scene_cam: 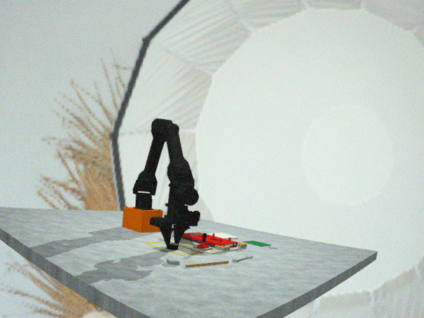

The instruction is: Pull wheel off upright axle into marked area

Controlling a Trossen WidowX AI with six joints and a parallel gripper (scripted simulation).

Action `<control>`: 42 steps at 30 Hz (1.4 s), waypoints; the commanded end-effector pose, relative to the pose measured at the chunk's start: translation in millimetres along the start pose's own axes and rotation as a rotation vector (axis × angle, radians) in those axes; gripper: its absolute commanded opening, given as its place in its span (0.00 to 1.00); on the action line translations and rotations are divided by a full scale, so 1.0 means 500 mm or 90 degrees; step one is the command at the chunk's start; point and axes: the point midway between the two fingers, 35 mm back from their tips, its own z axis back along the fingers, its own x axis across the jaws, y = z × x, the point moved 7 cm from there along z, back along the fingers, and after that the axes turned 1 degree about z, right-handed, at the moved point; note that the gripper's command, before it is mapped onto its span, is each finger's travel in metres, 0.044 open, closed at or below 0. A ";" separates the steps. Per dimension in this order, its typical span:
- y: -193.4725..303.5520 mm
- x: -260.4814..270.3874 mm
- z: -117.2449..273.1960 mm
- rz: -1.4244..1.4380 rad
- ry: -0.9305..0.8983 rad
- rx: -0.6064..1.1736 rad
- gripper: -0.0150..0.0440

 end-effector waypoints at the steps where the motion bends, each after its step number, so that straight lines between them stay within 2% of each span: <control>1: 0.000 0.000 0.000 0.000 0.000 0.000 0.65; 4: -0.001 0.000 0.013 0.000 0.000 0.000 0.76; 10: -0.002 0.000 0.116 0.003 0.001 0.003 0.76; 13: -0.002 0.000 0.121 0.003 0.001 0.003 0.76; 14: -0.002 0.001 0.108 0.003 0.002 -0.004 0.81; 18: 0.049 0.024 0.151 0.003 0.001 0.000 0.99; 19: 0.065 0.032 0.162 0.003 0.001 0.001 1.00; 25: 0.154 0.072 0.209 0.003 0.000 0.006 1.00; 42: 0.157 0.074 0.210 0.003 0.000 0.006 1.00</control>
